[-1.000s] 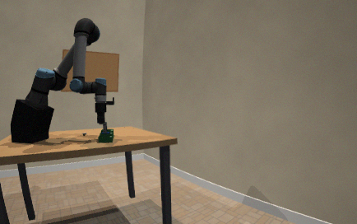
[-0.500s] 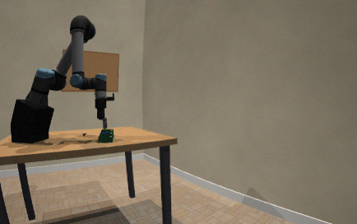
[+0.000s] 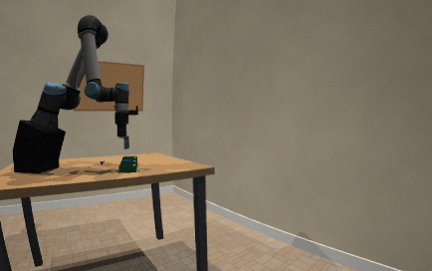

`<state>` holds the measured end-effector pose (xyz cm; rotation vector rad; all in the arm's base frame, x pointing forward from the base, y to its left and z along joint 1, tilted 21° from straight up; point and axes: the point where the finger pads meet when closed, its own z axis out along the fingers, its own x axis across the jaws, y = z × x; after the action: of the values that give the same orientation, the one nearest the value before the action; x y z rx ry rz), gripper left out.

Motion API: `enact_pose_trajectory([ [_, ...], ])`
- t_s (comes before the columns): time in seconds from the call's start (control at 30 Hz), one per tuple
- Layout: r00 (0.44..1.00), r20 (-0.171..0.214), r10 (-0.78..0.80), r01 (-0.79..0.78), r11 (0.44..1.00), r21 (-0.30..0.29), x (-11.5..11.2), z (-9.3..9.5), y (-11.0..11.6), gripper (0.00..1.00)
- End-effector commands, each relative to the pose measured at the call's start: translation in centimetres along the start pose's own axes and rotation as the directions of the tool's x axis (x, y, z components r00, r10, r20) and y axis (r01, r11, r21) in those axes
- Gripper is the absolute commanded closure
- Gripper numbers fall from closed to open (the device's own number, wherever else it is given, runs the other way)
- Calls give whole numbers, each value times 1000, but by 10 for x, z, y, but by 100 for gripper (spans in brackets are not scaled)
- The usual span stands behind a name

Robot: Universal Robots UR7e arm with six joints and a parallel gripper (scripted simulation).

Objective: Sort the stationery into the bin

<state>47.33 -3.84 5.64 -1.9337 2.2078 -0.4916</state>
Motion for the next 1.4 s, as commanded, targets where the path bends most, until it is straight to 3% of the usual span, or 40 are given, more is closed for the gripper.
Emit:
enact_pose_trajectory([
  [0.0,1000,0,0,0,1000,0,0,-20,-1,0],
  [0.73,1000,0,0,0,1000,0,0,-98,-1,0],
  [1.37,1000,0,0,0,1000,0,0,-98,-1,0],
])
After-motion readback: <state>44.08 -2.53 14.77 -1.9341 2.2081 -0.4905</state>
